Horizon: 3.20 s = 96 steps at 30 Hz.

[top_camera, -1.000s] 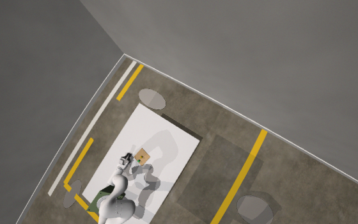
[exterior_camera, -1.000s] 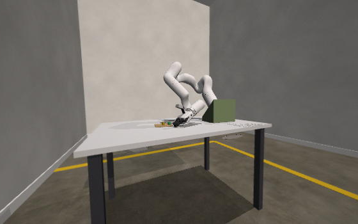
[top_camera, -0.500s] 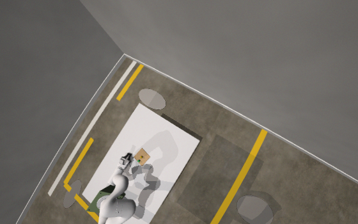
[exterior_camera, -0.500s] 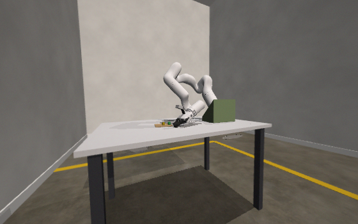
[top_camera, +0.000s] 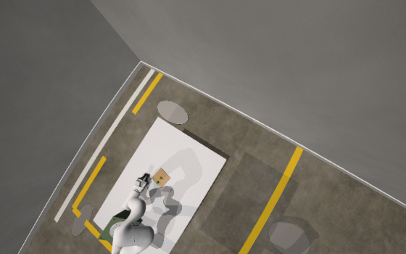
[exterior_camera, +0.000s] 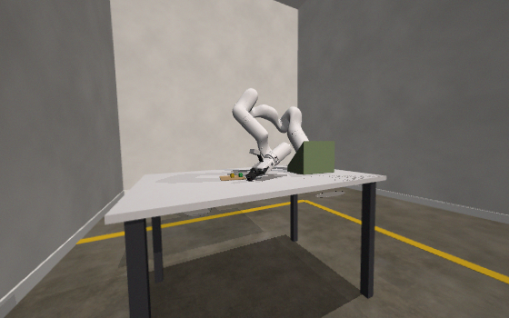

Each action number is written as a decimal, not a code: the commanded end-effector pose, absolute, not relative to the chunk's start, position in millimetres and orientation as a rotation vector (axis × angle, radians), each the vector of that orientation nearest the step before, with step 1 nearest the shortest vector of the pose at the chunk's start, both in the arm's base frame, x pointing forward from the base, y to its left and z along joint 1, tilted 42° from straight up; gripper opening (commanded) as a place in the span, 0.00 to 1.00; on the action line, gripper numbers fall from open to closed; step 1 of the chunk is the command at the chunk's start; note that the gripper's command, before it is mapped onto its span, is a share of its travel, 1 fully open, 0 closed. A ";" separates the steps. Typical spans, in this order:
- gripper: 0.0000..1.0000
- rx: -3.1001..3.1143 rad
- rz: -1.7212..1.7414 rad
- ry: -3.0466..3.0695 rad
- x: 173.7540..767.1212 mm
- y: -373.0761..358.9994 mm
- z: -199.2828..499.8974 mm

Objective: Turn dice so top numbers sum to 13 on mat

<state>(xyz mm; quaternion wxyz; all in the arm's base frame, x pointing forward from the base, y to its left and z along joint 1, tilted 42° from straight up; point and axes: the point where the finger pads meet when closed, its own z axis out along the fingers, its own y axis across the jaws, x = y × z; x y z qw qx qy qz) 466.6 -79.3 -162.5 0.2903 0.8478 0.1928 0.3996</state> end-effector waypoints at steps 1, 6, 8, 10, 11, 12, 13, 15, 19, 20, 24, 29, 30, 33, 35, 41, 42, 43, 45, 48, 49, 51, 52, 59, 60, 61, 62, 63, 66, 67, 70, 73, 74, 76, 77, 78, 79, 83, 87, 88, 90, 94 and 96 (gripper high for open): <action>0.15 2.261 1.068 0.515 467.1 -78.9 -162.1; 0.15 2.261 1.068 0.515 467.1 -78.9 -162.1; 0.15 2.261 1.068 0.515 467.1 -78.9 -162.1; 0.15 2.261 1.068 0.515 467.1 -78.9 -162.1; 0.15 2.261 1.068 0.515 467.1 -78.9 -162.1; 0.15 2.261 1.068 0.515 467.1 -78.9 -162.1; 0.15 2.261 1.068 0.515 467.1 -78.9 -162.1; 0.19 2.261 1.068 0.515 467.1 -78.9 -162.1; 0.19 2.261 1.068 0.515 467.1 -78.9 -162.1; 0.23 2.261 1.068 0.515 467.1 -78.9 -162.1; 0.28 2.261 1.068 0.515 467.1 -78.9 -162.1; 0.36 2.261 1.068 0.515 467.1 -78.9 -162.1; 0.36 2.261 1.068 0.515 467.1 -78.9 -162.1; 0.36 2.261 1.068 0.515 467.1 -78.9 -162.1; 0.36 2.261 1.068 0.515 467.1 -78.9 -162.1; 0.36 2.261 1.068 0.515 467.1 -78.9 -162.1; 0.36 2.261 1.068 0.515 467.1 -78.9 -162.1; 0.36 2.261 1.068 0.515 467.1 -78.9 -162.1; 0.36 2.261 1.068 0.515 467.1 -78.9 -162.1; 0.36 2.261 1.068 0.515 467.1 -78.9 -162.1; 0.36 2.261 1.068 0.515 467.1 -78.9 -162.1; 0.36 2.261 1.068 0.515 467.1 -78.9 -162.1; 0.36 2.261 1.068 0.515 467.1 -78.9 -162.1; 0.36 2.261 1.068 0.515 467.1 -78.9 -162.1; 0.36 2.261 1.068 0.515 467.1 -78.9 -162.1; 0.36 2.261 1.068 0.515 467.1 -78.9 -162.1; 0.36 2.261 1.068 0.515 467.1 -78.9 -162.1; 0.36 2.261 1.068 0.515 467.1 -78.9 -162.1; 0.36 2.261 1.068 0.515 467.1 -78.9 -162.1; 0.36 2.261 1.068 0.515 467.1 -78.9 -162.1; 0.36 2.261 1.068 0.515 467.1 -78.9 -162.1; 0.36 2.261 1.068 0.515 467.1 -78.9 -162.1; 0.36 2.261 1.068 0.515 467.1 -78.9 -162.1; 0.36 2.261 1.068 0.515 466.5 -78.7 -161.7; 0.36 2.261 1.068 0.515 465.8 -78.4 -161.3; 0.36 2.261 1.068 0.515 464.6 -77.9 -160.5; 0.36 2.261 1.068 0.515 463.2 -77.2 -159.6; 0.36 2.261 1.068 0.515 453.7 -73.2 -153.5; 0.36 2.261 1.068 0.515 447.7 -70.7 -149.6; 0.36 2.261 1.068 0.515 444.6 -69.3 -147.6; 0.36 2.261 1.068 0.515 438.8 -66.8 -143.8; 0.36 2.261 1.068 0.515 430.2 -63.2 -138.3; 0.36 2.261 1.068 0.515 428.2 -62.3 -137.0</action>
